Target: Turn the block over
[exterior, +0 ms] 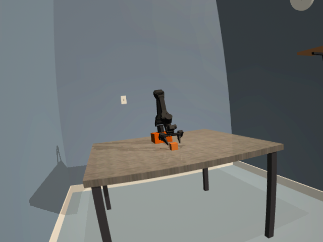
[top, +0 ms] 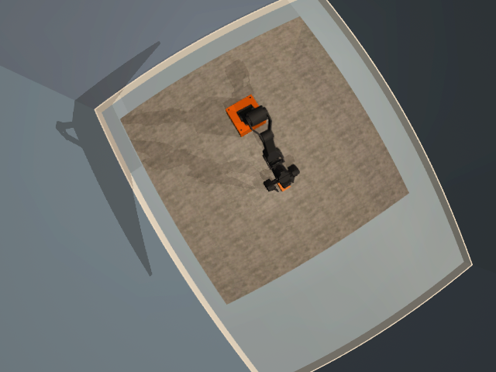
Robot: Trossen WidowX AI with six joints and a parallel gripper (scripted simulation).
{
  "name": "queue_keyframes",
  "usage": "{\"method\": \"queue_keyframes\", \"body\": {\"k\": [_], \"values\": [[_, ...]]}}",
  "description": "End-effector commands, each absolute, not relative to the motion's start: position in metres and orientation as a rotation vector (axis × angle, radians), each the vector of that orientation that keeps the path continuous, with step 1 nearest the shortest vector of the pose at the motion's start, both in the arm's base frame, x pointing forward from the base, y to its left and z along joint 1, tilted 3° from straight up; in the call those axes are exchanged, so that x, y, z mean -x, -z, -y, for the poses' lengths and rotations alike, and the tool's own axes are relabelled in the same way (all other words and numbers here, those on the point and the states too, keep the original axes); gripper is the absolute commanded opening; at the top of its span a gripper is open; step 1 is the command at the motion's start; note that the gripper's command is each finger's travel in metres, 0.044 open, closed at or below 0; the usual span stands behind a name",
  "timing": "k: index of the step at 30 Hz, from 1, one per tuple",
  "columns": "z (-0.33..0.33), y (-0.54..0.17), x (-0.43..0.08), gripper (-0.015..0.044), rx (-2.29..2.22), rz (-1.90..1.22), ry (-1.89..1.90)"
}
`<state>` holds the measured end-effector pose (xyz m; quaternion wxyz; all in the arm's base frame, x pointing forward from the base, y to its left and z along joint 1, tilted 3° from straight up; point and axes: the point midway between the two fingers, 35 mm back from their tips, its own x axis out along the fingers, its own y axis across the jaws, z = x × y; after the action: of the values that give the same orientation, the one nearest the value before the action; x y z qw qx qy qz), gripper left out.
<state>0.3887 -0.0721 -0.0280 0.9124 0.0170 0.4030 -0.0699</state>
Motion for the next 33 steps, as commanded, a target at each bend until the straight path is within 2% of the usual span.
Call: {"method": "queue_keyframes", "body": {"k": [1,15,33], "values": [[0.068,-0.032,-0.367,0.044,-0.055,-1.054,0.151],[0.068,-0.034,-0.368,0.044,-0.057,-1.08,0.15],[0.073,-0.056,-0.401,0.044,-0.099,-1.579,0.139]]}}
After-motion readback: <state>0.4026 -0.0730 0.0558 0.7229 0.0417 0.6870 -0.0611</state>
